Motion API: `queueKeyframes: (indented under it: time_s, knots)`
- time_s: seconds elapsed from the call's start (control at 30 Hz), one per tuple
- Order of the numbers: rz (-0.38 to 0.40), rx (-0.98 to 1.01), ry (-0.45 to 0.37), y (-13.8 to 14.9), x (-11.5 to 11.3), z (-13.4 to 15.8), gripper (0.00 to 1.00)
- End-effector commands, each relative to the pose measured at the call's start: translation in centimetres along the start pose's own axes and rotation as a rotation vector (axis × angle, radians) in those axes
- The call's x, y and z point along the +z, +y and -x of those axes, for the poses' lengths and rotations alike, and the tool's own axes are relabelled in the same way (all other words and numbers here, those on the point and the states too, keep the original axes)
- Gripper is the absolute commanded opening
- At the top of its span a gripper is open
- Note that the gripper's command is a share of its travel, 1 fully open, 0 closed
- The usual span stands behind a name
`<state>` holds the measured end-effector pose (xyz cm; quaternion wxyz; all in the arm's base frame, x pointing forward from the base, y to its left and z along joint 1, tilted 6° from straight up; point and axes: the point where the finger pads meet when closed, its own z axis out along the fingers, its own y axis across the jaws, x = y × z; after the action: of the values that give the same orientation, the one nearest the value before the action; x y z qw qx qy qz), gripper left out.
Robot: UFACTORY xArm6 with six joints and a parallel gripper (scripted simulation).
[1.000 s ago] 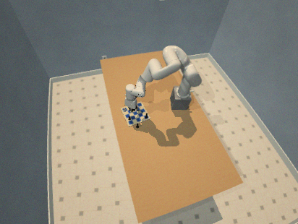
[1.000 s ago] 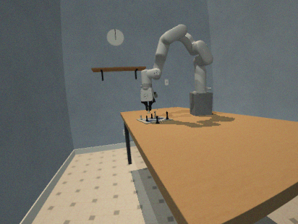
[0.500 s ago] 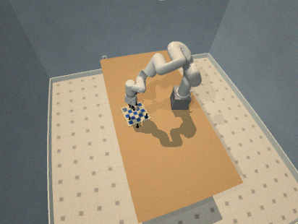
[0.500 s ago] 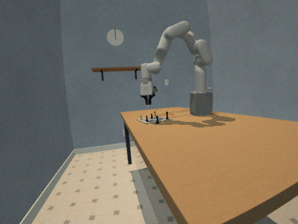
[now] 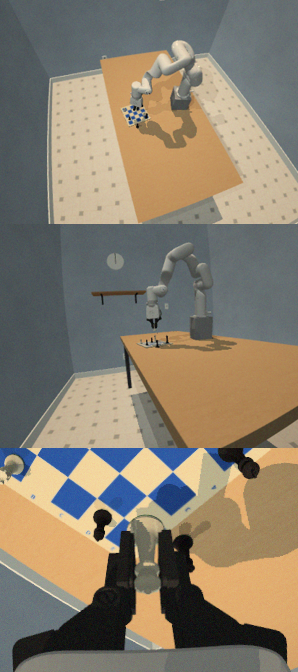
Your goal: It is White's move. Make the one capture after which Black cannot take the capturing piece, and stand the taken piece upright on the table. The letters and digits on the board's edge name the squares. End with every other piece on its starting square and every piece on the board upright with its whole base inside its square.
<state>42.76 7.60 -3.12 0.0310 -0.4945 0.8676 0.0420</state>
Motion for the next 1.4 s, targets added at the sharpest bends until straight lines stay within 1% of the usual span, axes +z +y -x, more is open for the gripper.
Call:
queueKeyframes:
  time_s: [0.0,0.3,0.43,0.6,0.8,0.87,1.1,1.23,1.37]
  knots:
    - [-0.005,-0.005,-0.005,0.2,-0.2,0.1,0.00]
    - [-0.005,-0.005,-0.005,0.2,-0.1,0.1,0.00]
    - [-0.005,-0.005,-0.005,0.2,0.4,0.1,0.00]
    - [-0.005,-0.005,-0.005,0.2,2.1,0.1,0.00]
    - [-0.005,-0.005,-0.005,0.1,5.1,0.1,0.00]
    - [-0.005,-0.005,-0.005,0.1,5.1,0.1,0.00]
    - [-0.005,-0.005,-0.005,0.1,8.1,0.2,0.00]
    - [-0.005,-0.005,-0.005,0.1,9.0,0.2,0.00]
    - [-0.005,-0.005,-0.005,0.1,9.4,0.2,0.00]
